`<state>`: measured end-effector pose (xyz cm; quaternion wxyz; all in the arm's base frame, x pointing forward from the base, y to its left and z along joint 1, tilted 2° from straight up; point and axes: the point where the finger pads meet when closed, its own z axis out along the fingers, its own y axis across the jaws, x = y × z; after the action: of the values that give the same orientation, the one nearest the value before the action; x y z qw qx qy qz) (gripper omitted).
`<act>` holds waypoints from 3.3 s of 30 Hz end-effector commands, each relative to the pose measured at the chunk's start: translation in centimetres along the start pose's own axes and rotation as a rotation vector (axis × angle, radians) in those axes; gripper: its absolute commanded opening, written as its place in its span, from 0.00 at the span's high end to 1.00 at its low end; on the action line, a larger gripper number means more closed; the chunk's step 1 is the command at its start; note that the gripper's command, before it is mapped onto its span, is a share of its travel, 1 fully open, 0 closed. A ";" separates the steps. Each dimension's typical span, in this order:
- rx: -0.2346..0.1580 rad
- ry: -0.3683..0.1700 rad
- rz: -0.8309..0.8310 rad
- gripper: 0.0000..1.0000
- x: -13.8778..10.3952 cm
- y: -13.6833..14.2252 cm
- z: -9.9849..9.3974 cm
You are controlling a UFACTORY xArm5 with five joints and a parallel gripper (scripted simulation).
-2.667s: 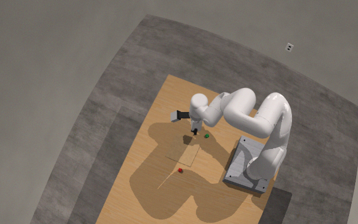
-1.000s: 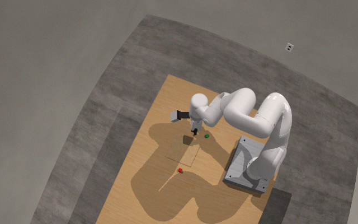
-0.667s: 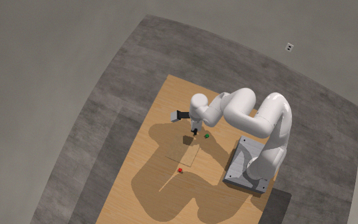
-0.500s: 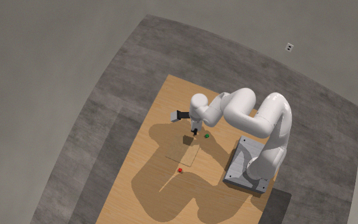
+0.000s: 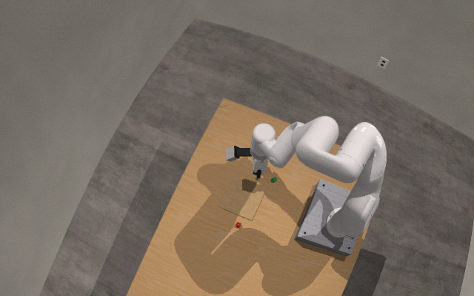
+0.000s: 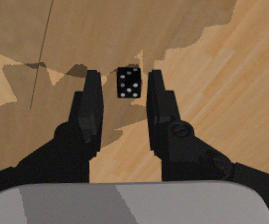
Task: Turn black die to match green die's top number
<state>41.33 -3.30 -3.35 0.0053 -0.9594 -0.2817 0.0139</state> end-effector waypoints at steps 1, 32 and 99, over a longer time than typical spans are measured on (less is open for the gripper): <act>-0.002 0.003 0.000 0.69 0.1 0.1 -0.1; -0.002 0.003 0.000 0.69 0.1 0.1 -0.1; -0.002 0.003 0.000 0.69 0.2 0.0 1.8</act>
<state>41.26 -3.19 -5.30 0.0053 -0.9594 -0.2817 0.0139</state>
